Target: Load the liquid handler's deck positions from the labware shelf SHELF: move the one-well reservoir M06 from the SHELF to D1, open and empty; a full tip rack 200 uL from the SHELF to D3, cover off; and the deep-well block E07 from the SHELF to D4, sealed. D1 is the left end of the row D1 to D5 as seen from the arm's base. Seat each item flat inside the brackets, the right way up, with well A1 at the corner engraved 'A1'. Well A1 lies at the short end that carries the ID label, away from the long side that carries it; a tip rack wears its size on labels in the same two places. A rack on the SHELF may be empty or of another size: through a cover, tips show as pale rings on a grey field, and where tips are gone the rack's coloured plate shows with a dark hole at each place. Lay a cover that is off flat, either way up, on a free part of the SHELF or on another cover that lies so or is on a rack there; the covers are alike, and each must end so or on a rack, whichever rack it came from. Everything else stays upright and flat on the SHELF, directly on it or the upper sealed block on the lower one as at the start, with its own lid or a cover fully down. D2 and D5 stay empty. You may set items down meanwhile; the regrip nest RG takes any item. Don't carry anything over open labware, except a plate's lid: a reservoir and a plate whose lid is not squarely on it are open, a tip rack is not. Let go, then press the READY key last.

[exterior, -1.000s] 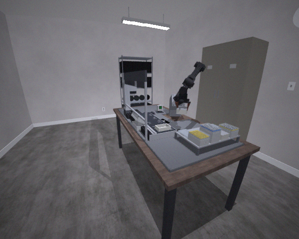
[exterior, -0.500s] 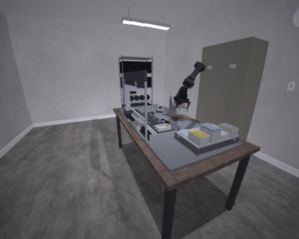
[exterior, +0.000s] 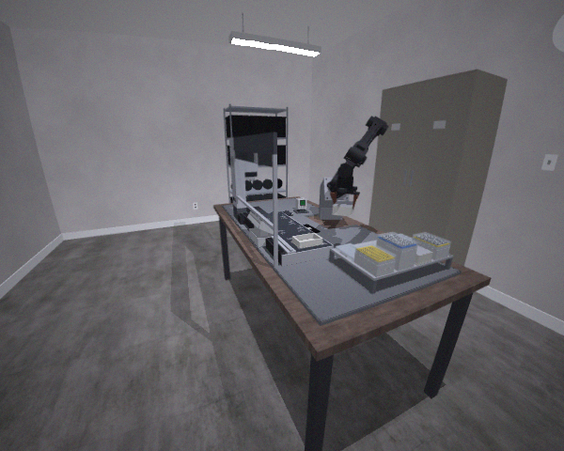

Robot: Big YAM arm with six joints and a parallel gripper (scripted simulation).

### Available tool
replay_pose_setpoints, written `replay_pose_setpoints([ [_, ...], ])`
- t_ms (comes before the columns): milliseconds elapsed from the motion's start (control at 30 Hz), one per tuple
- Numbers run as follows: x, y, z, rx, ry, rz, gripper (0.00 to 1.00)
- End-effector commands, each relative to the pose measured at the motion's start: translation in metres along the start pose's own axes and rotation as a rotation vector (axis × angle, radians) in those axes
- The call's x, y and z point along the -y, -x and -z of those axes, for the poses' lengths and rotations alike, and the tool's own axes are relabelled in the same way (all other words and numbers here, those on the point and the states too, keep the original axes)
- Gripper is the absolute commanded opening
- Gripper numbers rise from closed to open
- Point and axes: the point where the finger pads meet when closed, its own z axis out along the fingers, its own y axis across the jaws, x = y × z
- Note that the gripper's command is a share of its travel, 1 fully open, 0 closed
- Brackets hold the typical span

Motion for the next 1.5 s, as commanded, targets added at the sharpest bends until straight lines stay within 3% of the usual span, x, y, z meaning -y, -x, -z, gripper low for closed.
replay_pose_setpoints([
  [0, -0.0119, 0.0116, 0.0202, 0.053, 0.003, -0.032, 0.0],
  [1333, -0.0116, 0.0114, 0.0199, 0.049, 0.021, -0.752, 0.0],
  [1467, -0.0115, 0.0114, 0.02, 0.049, 0.021, -0.757, 0.0],
])
